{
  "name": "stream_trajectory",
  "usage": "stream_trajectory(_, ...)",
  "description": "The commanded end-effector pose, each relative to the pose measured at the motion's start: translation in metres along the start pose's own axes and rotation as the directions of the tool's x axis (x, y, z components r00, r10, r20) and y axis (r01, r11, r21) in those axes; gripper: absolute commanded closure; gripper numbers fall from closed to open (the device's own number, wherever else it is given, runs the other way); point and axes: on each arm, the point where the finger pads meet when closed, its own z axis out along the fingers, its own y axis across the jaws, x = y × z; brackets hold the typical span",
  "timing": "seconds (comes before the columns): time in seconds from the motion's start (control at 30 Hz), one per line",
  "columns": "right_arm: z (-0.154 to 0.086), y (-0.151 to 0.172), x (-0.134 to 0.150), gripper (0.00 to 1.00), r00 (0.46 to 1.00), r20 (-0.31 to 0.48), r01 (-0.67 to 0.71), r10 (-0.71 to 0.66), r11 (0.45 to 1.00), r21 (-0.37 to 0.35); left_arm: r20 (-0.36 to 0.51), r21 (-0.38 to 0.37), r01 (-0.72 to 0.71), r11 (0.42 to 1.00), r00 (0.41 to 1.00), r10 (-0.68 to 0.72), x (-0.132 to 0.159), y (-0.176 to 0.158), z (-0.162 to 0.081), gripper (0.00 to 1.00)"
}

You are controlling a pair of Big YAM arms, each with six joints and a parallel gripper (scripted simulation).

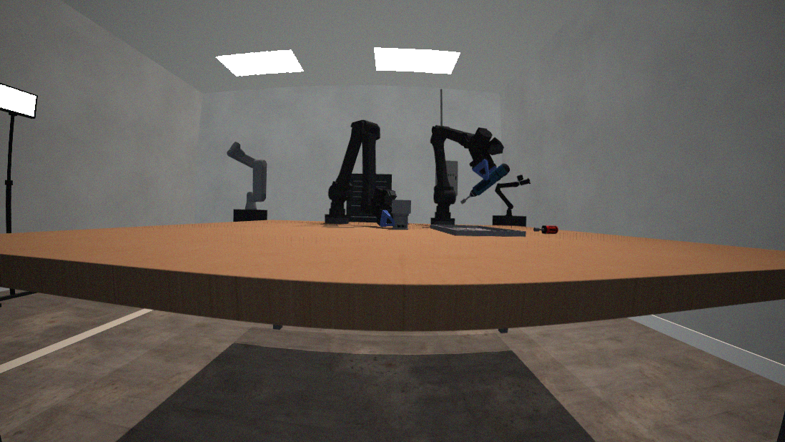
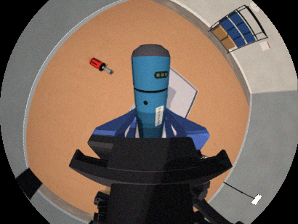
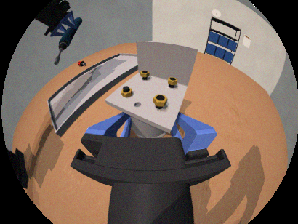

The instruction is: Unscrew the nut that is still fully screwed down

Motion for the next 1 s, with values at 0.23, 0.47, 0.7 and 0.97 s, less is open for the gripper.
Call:
stream_trajectory(0.23,0.0,-0.001,0.017,0.41,0.999,-0.04,0.016,-0.016,1.0,0.003,0.129,0.117,-0.146,0.982,0.983,0.131,0.001,-0.05,-0.022,0.58)
stream_trajectory(0.47,0.0,-0.001,0.017,0.41,0.999,-0.04,0.016,-0.016,1.0,0.003,0.157,0.141,-0.181,0.973,0.975,0.159,0.006,-0.061,-0.027,0.58)
stream_trajectory(0.7,0.0,-0.001,0.017,0.41,0.999,-0.04,0.016,-0.016,1.0,0.003,0.223,0.193,-0.264,0.945,0.95,0.219,0.018,-0.085,-0.037,0.58)
stream_trajectory(0.97,0.0,-0.001,0.017,0.41,0.999,-0.04,0.016,-0.016,1.0,0.003,0.253,0.213,-0.298,0.93,0.937,0.242,0.023,-0.095,-0.042,0.58)
